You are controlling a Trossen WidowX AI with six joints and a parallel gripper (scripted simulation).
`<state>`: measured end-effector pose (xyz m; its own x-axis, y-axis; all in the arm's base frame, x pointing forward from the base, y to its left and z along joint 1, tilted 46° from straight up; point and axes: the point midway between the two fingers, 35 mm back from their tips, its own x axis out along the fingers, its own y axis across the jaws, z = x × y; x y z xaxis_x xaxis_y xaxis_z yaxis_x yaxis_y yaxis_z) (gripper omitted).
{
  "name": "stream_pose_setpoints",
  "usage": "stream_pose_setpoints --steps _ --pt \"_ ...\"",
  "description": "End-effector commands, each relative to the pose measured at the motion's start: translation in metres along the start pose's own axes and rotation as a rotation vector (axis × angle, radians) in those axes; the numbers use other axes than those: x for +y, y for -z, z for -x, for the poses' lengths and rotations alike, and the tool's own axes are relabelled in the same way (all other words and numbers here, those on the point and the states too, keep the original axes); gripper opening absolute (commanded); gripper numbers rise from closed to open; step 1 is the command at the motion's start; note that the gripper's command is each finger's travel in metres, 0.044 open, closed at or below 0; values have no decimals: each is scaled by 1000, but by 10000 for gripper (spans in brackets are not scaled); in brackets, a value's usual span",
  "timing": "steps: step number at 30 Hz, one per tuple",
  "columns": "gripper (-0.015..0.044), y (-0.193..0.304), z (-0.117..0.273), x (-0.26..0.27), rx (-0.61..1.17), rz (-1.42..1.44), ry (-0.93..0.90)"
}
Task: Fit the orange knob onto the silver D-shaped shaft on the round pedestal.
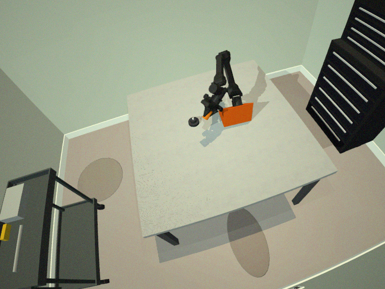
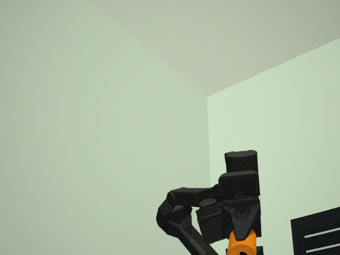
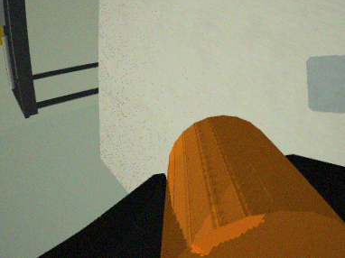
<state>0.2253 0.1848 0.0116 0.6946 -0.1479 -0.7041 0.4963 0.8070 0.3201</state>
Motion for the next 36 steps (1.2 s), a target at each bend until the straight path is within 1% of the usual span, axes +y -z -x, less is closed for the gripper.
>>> stream_pose_setpoints --steps 1,21,36 --pt "0 0 -2 1 0 -9 27" --pt "0 -1 -38 -22 0 -12 458" --pt "0 -1 -63 -38 0 -14 746"
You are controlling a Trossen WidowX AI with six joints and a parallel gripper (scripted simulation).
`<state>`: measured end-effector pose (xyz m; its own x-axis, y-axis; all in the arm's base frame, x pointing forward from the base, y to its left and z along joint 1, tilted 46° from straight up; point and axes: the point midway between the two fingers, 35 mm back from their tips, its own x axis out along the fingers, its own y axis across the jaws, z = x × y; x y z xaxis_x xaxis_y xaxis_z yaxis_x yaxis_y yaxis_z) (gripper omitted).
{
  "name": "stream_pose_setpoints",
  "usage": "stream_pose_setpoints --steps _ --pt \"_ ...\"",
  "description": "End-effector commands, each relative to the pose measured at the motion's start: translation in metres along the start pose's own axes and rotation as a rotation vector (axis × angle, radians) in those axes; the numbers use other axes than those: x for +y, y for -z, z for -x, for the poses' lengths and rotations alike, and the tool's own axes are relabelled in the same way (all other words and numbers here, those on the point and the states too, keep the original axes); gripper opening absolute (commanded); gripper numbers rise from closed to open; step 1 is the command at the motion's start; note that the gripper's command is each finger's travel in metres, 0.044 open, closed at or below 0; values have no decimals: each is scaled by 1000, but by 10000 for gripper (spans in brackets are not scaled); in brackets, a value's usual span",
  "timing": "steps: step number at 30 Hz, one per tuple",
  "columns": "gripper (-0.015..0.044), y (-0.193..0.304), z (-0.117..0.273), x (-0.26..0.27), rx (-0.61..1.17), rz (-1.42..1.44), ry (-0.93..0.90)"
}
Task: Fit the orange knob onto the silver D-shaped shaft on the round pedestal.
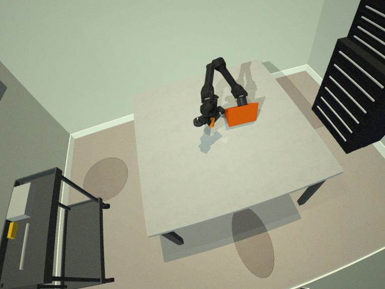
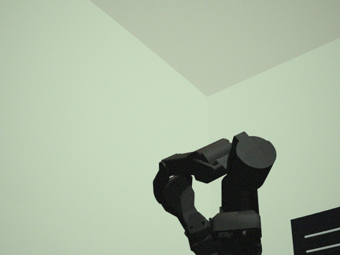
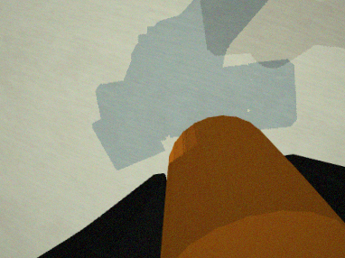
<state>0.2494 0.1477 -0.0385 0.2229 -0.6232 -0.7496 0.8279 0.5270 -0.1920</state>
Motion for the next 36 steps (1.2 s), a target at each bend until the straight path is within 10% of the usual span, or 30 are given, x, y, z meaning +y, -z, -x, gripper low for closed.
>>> stream_pose_setpoints --steps 1,36 --pt "0 1 -9 1 1 -5 79" --pt "0 -3 -154 -7 -2 -16 178"
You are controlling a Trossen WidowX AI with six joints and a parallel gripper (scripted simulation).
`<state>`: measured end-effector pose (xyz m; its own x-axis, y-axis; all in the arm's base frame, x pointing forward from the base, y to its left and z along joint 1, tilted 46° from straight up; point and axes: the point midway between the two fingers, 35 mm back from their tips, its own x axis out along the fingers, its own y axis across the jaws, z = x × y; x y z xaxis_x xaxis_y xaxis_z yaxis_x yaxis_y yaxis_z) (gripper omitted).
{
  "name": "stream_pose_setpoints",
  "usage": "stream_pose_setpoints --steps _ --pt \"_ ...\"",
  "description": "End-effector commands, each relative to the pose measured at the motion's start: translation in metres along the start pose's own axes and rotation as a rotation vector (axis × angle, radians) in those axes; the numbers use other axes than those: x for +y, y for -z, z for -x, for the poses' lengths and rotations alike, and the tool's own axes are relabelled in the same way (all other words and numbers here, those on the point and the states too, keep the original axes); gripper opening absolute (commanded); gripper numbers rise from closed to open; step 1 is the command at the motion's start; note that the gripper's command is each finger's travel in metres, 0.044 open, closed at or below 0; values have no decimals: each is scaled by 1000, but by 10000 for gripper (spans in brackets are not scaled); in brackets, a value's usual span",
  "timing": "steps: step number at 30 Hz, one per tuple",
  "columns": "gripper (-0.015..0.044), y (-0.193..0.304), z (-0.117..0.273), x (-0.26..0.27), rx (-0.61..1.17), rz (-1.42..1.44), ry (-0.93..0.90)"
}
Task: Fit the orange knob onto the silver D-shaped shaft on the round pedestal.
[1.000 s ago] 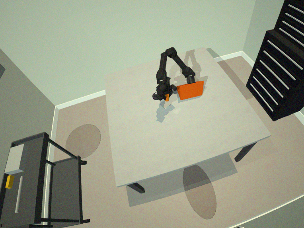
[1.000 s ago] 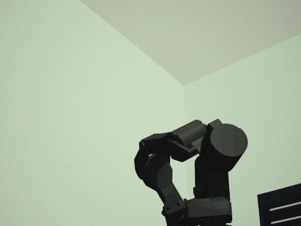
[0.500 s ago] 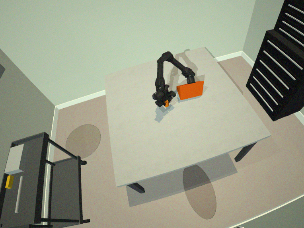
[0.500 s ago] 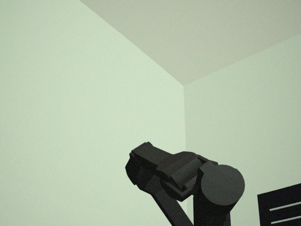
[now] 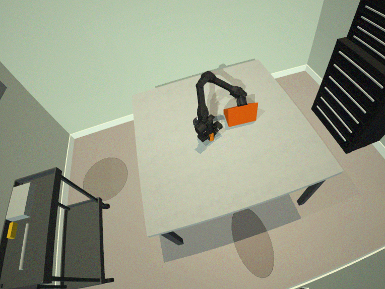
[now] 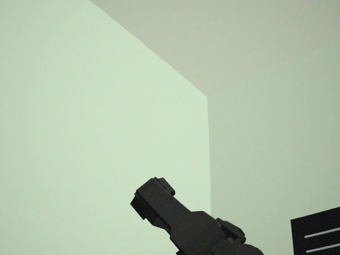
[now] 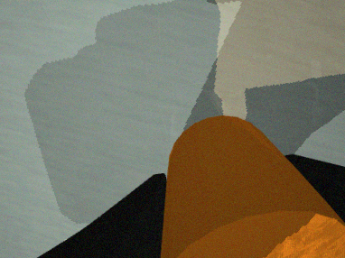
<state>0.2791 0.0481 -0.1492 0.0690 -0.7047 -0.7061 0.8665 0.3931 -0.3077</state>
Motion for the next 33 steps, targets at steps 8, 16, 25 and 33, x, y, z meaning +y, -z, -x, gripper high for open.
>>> stream_pose_setpoints --steps 8,16,25,33 --pt "157 0 0 0 -1 1 -2" --pt "240 0 0 0 -1 1 -2" --pt "240 0 0 0 -1 1 -2" --pt "398 1 70 2 0 7 -4"
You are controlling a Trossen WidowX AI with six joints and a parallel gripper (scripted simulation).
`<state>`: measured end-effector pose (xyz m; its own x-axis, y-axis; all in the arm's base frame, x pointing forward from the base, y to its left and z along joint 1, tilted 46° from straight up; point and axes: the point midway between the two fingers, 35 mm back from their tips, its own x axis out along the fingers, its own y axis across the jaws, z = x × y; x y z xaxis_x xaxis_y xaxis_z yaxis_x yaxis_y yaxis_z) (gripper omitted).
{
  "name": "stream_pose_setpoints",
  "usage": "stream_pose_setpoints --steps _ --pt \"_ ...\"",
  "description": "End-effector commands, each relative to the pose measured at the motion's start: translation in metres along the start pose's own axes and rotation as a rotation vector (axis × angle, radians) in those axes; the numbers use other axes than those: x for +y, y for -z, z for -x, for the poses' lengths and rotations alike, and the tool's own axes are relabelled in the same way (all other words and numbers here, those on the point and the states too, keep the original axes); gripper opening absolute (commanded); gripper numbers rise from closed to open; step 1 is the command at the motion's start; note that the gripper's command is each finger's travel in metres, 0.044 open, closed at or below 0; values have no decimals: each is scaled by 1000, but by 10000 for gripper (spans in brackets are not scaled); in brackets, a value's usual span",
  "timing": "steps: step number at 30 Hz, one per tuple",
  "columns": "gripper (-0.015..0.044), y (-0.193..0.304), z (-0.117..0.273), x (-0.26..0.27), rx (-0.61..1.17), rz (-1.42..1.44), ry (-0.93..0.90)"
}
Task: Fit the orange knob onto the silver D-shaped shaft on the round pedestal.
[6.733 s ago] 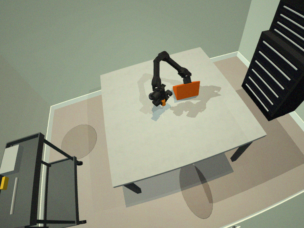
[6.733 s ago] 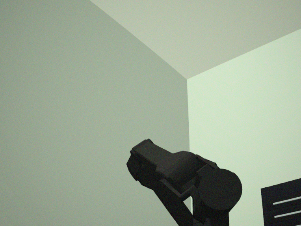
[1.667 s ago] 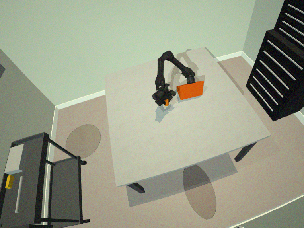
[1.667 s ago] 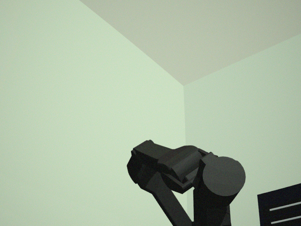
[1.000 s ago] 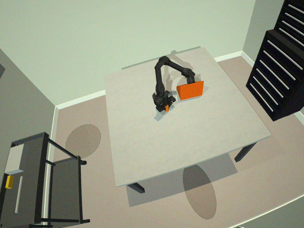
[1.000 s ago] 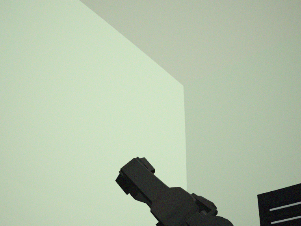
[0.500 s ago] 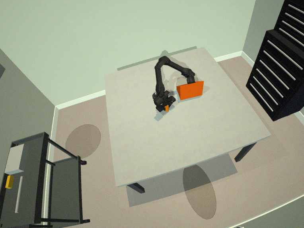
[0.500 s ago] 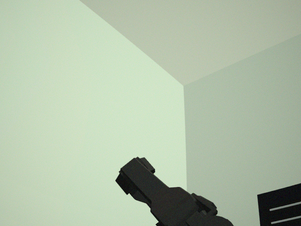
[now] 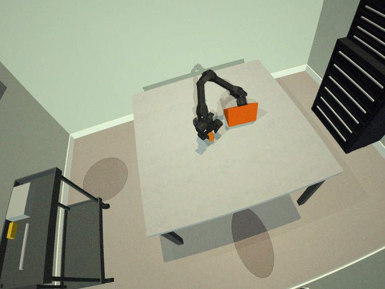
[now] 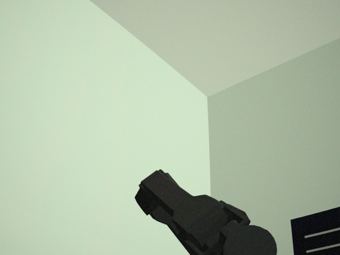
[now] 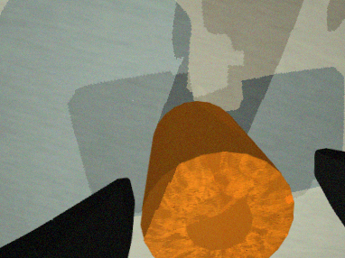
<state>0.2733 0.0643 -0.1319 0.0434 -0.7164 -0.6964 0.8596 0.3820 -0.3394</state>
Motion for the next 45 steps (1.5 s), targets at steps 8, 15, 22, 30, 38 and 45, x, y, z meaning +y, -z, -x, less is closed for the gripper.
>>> stream_pose_setpoints --steps 8,15,22,30,38,45 --pt "440 1 55 3 -1 -9 -33" --pt "440 0 40 3 -2 -10 -33" --pt "440 0 29 5 -1 -9 -34" --pt "440 0 16 6 -1 -9 -34" --pt "440 0 3 6 -2 -9 -34" --pt "440 0 -8 6 -3 -9 -33"
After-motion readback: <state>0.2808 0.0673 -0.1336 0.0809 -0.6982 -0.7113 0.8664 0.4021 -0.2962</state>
